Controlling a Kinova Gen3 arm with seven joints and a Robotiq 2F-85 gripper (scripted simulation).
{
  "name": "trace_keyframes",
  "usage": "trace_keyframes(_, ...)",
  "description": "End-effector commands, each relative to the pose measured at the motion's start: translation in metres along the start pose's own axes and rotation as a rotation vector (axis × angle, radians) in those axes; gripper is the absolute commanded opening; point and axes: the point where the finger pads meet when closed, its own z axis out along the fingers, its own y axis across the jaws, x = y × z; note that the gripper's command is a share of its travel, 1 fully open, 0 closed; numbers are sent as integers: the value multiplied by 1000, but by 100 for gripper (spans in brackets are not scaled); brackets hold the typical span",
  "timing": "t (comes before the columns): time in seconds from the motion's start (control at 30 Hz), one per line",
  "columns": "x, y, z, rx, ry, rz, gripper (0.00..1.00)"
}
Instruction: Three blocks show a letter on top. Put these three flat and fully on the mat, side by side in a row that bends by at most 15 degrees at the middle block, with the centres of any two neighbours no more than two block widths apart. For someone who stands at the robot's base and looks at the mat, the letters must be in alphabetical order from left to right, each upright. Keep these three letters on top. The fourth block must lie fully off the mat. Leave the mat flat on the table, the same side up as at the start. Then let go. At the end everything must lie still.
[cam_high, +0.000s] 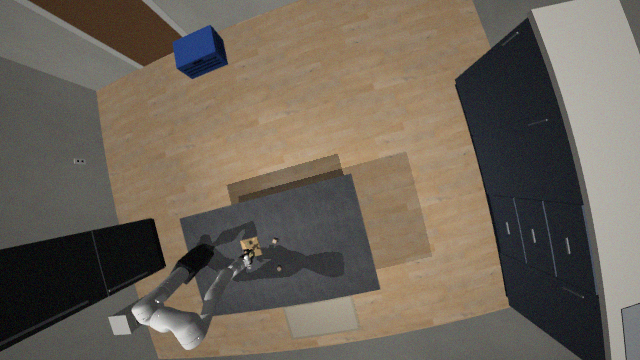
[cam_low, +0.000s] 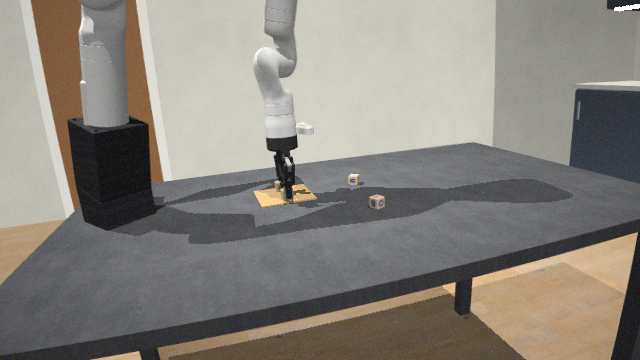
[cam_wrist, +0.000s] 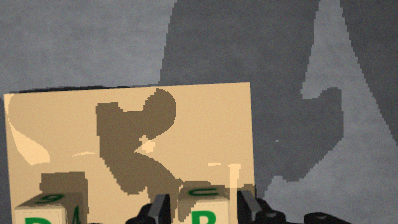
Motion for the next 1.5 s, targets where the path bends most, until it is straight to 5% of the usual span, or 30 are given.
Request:
trace_keyframes(0.0,1,0,-1,0,1,0,41)
trace_keyframes(0.23,1,0,-9,0,1,0,41)
trace_keyframes(0.83,0,0,-81,0,1,0,41)
trace_keyframes(1.27,1,0,-91,0,1,0,41)
trace_keyframes(1.3,1,0,-91,0,1,0,100)
trace_keyframes(1.47,1,0,-91,0,1,0,100)
